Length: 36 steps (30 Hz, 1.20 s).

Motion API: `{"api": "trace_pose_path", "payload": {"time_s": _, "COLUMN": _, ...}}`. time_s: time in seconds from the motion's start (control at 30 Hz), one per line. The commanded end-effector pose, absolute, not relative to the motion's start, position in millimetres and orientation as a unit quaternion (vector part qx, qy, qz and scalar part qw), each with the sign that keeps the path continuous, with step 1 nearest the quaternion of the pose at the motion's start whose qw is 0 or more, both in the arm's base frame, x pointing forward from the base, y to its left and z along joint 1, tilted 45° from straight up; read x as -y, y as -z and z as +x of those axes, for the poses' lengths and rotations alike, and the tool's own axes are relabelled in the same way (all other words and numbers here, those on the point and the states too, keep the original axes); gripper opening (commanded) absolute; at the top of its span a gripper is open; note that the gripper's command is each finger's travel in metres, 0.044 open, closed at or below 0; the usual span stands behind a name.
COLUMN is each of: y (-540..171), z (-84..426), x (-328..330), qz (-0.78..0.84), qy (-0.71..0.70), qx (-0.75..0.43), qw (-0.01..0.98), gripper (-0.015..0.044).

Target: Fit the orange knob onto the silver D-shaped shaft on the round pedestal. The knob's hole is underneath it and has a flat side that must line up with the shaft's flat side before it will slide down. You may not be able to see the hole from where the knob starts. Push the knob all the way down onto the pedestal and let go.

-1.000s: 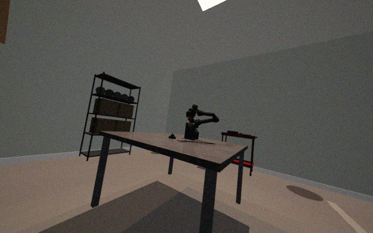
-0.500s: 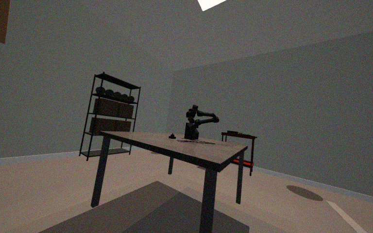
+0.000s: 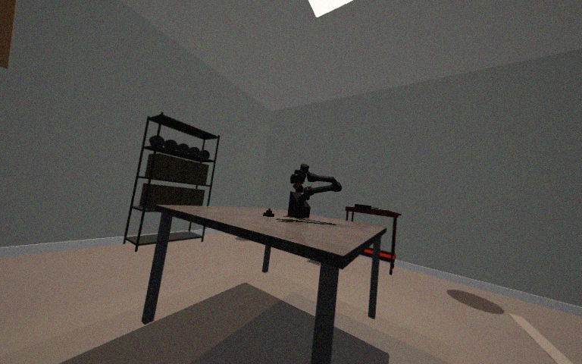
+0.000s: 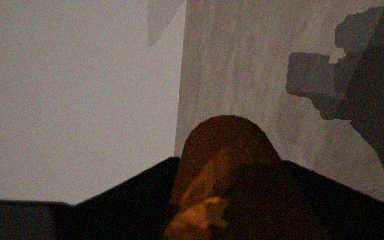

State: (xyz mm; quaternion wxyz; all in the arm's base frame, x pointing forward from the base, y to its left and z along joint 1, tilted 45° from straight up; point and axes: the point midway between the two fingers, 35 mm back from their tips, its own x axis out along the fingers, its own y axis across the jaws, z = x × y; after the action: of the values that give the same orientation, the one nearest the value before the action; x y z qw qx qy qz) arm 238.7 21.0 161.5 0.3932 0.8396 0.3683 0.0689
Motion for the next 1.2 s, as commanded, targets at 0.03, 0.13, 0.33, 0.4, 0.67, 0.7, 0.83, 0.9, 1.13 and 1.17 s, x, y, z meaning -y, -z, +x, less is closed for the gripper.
{"api": "trace_pose_path", "payload": {"time_s": 0.03, "y": -163, "z": 239, "x": -21, "qz": 0.838, "qy": -0.072, "qx": -0.367, "qw": 0.398, "gripper": 0.0000}}
{"api": "trace_pose_path", "payload": {"time_s": 0.13, "y": -162, "z": 239, "x": -21, "qz": 0.839, "qy": -0.072, "qx": -0.365, "qw": 0.397, "gripper": 0.0000}}
{"api": "trace_pose_path", "payload": {"time_s": 0.33, "y": -158, "z": 240, "x": -27, "qz": 0.833, "qy": -0.064, "qx": -0.379, "qw": 0.398, "gripper": 0.0000}}
{"api": "trace_pose_path", "payload": {"time_s": 0.4, "y": -156, "z": 240, "x": -29, "qz": 0.828, "qy": -0.058, "qx": -0.390, "qw": 0.399, "gripper": 0.0000}}
{"api": "trace_pose_path", "payload": {"time_s": 0.67, "y": -147, "z": 244, "x": -38, "qz": 0.800, "qy": -0.028, "qx": -0.444, "qw": 0.402, "gripper": 0.0000}}
{"api": "trace_pose_path", "payload": {"time_s": 0.7, "y": -146, "z": 245, "x": -39, "qz": 0.796, "qy": -0.024, "qx": -0.451, "qw": 0.402, "gripper": 0.0000}}
{"api": "trace_pose_path", "payload": {"time_s": 0.83, "y": -142, "z": 247, "x": -45, "qz": 0.777, "qy": -0.006, "qx": -0.484, "qw": 0.403, "gripper": 0.0000}}
{"api": "trace_pose_path", "payload": {"time_s": 0.9, "y": -140, "z": 248, "x": -48, "qz": 0.766, "qy": 0.004, "qx": -0.500, "qw": 0.403, "gripper": 0.0000}}
{"api": "trace_pose_path", "payload": {"time_s": 1.13, "y": -132, "z": 251, "x": -59, "qz": 0.725, "qy": 0.035, "qx": -0.558, "qw": 0.402, "gripper": 0.0000}}
{"api": "trace_pose_path", "payload": {"time_s": 1.17, "y": -131, "z": 251, "x": -60, "qz": 0.719, "qy": 0.040, "qx": -0.566, "qw": 0.401, "gripper": 0.0000}}
